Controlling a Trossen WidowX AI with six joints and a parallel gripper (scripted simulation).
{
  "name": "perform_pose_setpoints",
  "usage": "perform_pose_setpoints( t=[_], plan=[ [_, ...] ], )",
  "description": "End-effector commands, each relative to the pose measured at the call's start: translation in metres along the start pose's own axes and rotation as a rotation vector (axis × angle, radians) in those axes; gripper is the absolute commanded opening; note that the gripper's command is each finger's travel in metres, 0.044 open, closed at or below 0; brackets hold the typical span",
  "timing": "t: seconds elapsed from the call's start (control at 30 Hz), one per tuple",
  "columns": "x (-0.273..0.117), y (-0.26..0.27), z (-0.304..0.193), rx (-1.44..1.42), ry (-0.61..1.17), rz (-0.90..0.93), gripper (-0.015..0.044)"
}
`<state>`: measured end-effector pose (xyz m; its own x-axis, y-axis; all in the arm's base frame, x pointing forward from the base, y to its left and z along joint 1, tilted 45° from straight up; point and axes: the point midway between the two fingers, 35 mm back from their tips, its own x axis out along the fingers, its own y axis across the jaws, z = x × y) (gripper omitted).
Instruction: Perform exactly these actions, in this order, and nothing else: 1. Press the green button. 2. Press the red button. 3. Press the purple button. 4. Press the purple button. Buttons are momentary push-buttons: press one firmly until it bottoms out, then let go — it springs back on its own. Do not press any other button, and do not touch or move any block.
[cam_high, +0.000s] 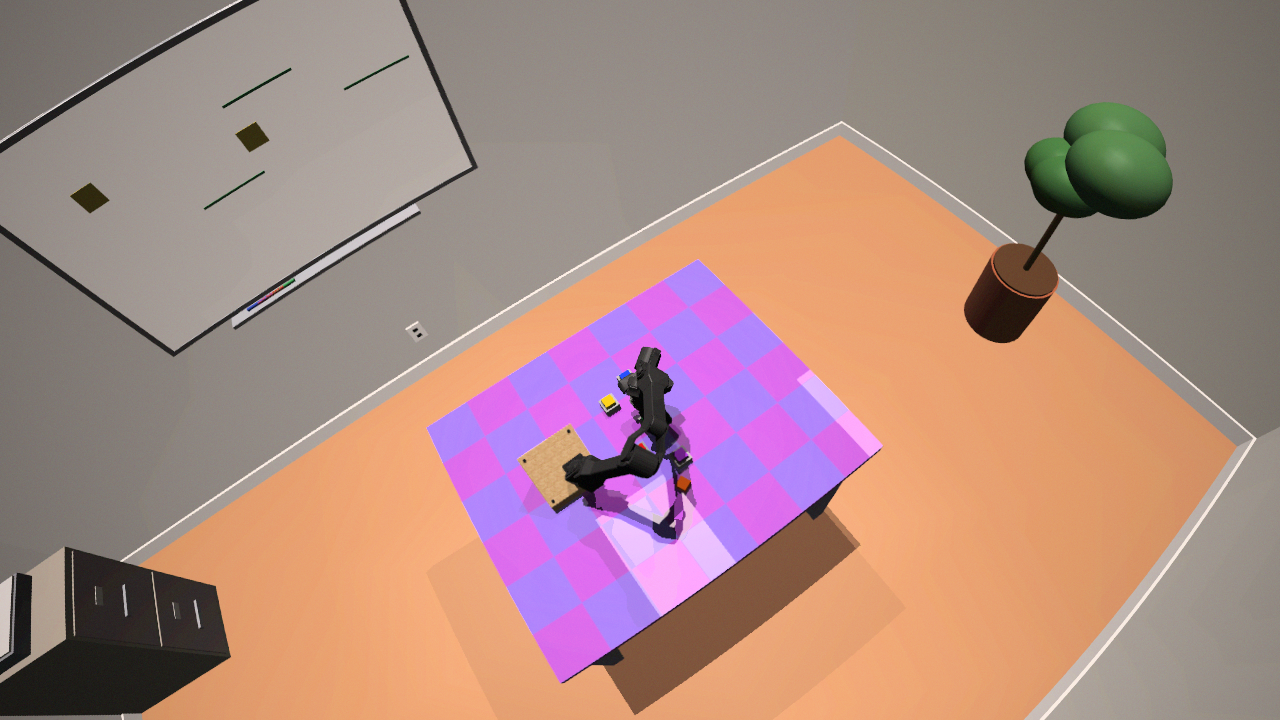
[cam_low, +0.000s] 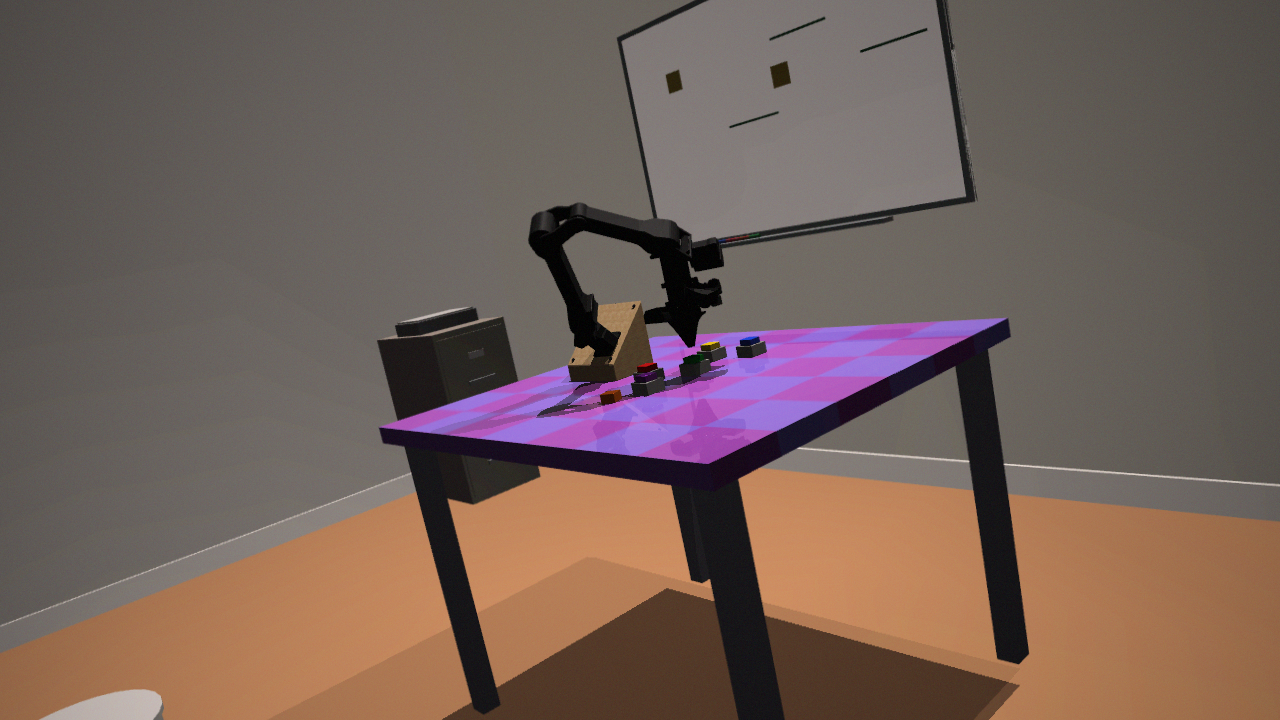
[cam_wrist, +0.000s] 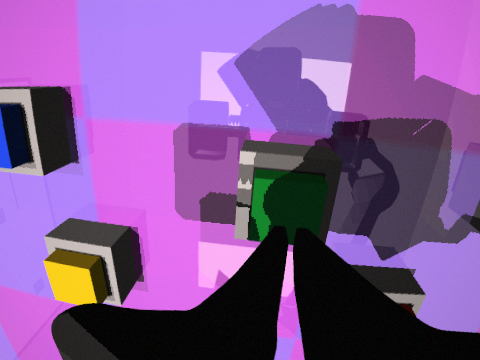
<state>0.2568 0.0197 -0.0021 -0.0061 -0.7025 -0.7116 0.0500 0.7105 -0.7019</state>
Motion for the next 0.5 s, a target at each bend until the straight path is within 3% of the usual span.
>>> perform_pose_setpoints(
  t=[0.0,0.17,0.47],
  plan=[
    [-0.008,0.000,0.000,0.005,0.005,0.002,0.0020],
    [-0.065,0.000,0.000,0.004,0.006,0.005,0.0020],
    [-0.071,-0.020,-0.020,0.003,0.007,0.003,0.0020]
  ],
)
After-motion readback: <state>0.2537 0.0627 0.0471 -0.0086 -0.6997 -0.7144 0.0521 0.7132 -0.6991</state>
